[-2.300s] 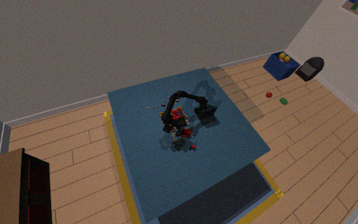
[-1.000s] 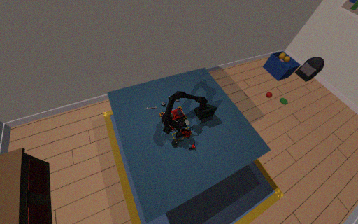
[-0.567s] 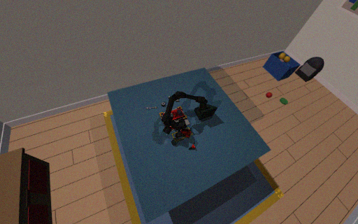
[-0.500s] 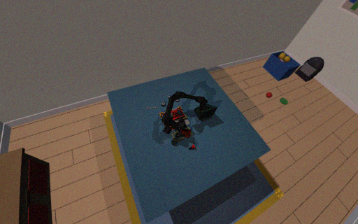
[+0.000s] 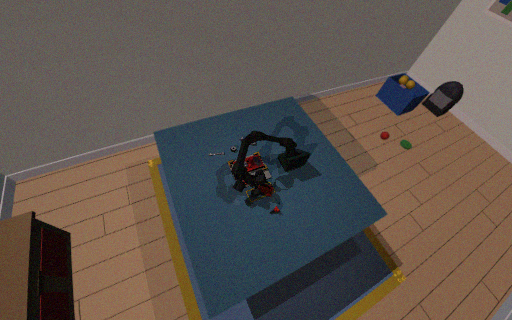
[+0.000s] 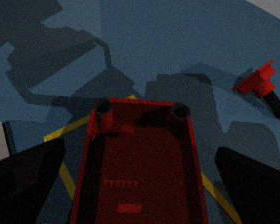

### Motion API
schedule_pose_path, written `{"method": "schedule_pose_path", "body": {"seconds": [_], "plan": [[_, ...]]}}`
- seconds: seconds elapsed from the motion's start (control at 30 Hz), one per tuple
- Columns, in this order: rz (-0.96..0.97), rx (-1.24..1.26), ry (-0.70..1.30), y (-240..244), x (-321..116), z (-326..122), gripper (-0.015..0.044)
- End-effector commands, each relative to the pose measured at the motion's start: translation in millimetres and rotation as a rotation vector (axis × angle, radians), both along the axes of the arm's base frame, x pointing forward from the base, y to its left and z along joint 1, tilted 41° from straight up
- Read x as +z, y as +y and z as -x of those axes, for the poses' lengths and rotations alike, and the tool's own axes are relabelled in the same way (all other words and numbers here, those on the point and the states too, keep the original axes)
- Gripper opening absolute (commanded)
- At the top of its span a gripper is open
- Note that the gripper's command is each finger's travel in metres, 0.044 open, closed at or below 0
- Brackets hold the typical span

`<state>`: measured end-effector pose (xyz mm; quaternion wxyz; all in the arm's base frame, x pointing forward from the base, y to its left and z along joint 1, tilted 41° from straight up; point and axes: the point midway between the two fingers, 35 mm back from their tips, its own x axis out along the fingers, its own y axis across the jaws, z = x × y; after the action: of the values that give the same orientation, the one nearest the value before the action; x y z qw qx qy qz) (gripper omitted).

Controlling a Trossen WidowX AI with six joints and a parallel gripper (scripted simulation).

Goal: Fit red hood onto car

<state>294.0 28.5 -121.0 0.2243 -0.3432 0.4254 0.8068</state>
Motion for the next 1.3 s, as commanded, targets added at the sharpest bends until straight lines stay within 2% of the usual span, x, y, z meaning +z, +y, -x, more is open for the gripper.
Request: {"method": "schedule_pose_path", "body": {"seconds": [0.0,0.93,1.07,1.27], "plan": [[-0.002,0.006,-0.001,-1.6,-1.7,0.1,0.044],[-0.001,0.006,-0.001,-10.7,-12.1,1.5,0.044],[0.001,0.0,0.001,-9.5,-10.8,1.7,0.0335],[0.001,0.0,0.001,-9.5,-10.8,1.7,0.0295]]}}
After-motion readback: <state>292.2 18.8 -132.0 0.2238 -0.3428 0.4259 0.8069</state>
